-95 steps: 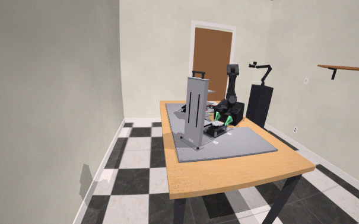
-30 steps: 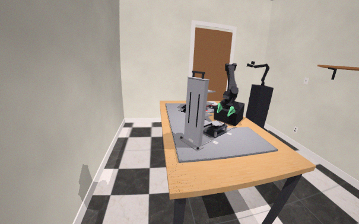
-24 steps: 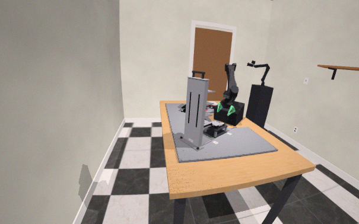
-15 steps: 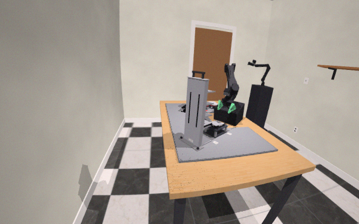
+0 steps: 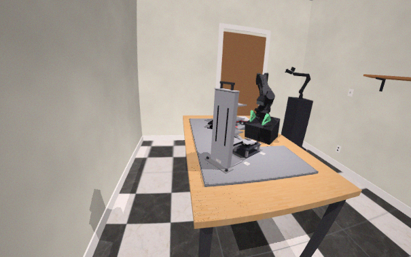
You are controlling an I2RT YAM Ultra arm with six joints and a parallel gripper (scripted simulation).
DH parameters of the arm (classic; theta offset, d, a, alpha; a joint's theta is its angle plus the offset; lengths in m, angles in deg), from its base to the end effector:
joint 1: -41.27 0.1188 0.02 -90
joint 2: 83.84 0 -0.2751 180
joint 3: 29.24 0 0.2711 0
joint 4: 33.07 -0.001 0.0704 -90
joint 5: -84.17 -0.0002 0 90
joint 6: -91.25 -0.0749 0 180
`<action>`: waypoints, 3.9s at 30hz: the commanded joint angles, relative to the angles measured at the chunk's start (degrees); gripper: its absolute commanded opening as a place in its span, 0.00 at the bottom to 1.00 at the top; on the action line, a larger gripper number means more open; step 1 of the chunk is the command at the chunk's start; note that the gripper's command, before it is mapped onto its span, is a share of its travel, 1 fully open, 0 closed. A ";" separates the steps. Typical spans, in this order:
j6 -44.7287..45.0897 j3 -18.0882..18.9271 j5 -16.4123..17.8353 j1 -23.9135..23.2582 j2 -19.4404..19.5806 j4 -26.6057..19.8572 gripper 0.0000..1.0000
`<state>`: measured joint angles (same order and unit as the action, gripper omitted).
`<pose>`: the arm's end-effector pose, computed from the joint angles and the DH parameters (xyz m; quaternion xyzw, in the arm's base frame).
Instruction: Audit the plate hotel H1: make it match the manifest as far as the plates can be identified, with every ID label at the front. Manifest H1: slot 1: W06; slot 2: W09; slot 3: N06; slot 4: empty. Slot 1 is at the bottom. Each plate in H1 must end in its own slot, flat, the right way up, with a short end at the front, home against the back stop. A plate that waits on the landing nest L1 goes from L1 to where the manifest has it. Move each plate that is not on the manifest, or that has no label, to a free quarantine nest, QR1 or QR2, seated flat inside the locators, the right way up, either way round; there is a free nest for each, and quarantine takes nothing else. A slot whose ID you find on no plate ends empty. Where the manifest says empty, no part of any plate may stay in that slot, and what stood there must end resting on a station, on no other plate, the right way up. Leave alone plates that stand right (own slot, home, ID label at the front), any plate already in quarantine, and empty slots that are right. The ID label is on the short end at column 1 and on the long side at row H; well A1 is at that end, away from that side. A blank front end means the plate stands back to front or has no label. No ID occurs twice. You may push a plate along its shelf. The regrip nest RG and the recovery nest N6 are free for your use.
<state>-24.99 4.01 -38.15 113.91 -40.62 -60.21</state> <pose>0.0949 0.1726 0.1794 -0.2249 0.8393 0.1629 0.4675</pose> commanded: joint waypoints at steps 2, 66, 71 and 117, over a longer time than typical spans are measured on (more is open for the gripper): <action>-0.88 4.08 -1.54 0.97 -2.45 -6.02 1.00; 39.71 50.63 19.42 3.42 38.14 -33.12 1.00; 44.39 57.75 20.83 3.92 43.74 -37.73 1.00; 73.02 81.49 25.08 2.15 64.63 -57.90 1.00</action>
<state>47.40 87.44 -13.82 116.58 24.51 -121.06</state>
